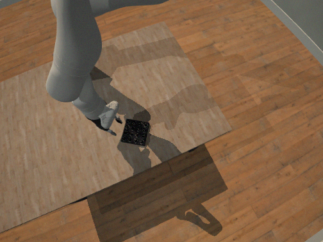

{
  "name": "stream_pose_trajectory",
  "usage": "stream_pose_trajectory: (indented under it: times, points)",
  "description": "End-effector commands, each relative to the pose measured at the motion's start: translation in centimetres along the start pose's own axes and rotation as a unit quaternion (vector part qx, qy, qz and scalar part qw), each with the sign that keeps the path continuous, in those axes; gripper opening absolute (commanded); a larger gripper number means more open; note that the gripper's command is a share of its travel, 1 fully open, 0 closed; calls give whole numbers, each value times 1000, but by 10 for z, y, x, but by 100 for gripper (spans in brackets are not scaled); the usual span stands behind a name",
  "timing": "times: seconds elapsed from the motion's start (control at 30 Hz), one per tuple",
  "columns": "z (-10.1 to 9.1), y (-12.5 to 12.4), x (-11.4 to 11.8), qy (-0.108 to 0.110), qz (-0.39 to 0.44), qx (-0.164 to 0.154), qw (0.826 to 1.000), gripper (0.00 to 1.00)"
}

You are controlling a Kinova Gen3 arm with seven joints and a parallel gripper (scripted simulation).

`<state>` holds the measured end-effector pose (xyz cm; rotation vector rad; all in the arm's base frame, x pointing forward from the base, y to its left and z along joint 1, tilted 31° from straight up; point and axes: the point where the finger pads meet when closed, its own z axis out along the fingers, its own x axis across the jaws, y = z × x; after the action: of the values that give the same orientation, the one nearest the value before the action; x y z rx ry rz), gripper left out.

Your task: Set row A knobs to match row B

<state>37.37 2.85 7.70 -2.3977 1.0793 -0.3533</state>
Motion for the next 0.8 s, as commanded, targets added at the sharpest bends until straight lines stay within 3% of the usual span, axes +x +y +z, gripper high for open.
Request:
stream_pose_trajectory:
  times: [0.0, 0.43, 0.77]
  points:
    - [0, -2, 2, 2, 16, 1, 1000, 100]
    - [1, -11, 14, 14, 149, 7, 989, 100]
    - [1, -20, 27, 23, 316, 17, 948, 100]
